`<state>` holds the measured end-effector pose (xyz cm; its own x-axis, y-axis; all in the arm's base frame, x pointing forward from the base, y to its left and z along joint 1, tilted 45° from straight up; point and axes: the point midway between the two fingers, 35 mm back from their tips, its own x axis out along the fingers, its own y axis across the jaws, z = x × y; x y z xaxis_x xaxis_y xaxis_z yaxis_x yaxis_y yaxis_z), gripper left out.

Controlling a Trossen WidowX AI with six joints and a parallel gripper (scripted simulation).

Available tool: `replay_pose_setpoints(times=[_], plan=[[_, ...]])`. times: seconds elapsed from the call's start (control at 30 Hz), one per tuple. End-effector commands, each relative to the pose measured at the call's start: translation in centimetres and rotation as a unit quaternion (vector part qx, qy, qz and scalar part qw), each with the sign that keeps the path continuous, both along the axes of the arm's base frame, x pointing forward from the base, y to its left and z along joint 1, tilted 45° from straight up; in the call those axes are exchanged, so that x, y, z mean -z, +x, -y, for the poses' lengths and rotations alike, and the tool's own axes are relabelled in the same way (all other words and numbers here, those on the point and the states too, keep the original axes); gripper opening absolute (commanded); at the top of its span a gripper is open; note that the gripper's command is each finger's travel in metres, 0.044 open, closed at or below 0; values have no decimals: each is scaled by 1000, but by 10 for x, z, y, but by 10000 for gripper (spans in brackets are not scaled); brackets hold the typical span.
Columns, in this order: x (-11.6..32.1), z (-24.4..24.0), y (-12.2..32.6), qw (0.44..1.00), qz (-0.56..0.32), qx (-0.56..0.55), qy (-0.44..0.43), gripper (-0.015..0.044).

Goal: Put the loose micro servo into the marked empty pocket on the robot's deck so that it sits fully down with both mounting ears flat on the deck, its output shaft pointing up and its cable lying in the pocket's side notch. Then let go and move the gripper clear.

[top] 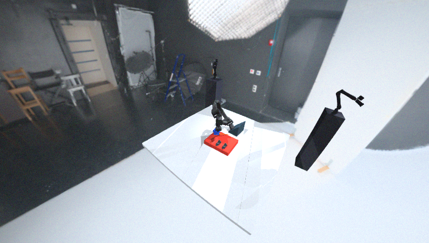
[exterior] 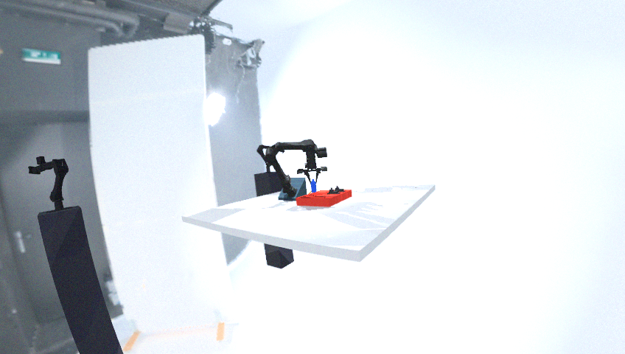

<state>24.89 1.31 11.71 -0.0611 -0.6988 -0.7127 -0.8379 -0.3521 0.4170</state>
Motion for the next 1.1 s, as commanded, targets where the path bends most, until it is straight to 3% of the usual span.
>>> replay_pose_setpoints(times=[0.0, 0.53, 1.07], plan=[[-1, 1, 0, 997, 57, 55, -7, 0], [-1, 1, 0, 937, 245, 247, -23, 0], [-1, 1, 0, 807, 415, 419, -37, 0]])
